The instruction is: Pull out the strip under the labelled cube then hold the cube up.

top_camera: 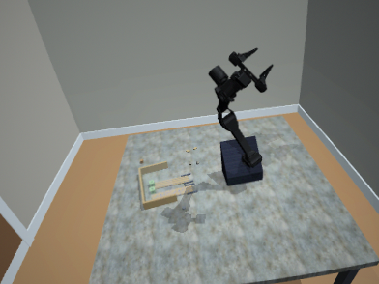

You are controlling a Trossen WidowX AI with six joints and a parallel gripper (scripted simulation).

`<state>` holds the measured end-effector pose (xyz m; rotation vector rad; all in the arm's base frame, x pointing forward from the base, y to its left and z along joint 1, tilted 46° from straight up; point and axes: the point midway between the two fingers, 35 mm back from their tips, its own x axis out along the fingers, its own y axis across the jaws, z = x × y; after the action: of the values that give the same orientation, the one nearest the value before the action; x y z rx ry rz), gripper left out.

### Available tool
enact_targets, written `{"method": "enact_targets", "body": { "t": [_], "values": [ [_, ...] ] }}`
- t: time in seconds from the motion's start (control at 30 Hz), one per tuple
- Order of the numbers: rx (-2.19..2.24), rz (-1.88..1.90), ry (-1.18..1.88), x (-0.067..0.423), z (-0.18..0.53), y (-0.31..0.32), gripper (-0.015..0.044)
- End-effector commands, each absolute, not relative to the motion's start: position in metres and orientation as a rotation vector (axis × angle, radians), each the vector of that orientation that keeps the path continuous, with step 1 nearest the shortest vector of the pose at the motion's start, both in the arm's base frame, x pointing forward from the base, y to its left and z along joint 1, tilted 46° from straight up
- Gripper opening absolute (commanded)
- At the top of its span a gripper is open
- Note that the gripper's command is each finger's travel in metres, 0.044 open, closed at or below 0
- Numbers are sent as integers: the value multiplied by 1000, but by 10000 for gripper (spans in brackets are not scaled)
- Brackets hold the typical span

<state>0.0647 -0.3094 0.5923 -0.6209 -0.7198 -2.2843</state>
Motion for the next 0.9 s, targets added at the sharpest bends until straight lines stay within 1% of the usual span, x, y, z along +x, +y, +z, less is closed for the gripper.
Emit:
{"method": "enact_targets", "body": {
  "t": [0.0,0.13,0.23,0.47,0.67,0.8,0.87],
  "values": [
    [-721,-2421,-741,8,615,-266,400],
    [-787,-2553,-756,-36,627,-224,400],
    [-869,-2603,-834,-55,632,-183,400],
    [-992,-2830,-861,-100,637,-93,400],
    [-1181,-3051,-835,-110,634,-2,400],
    [-1309,-3195,-814,-102,626,56,400],
    [-1383,-3228,-829,-94,620,73,400]
  ]
}}
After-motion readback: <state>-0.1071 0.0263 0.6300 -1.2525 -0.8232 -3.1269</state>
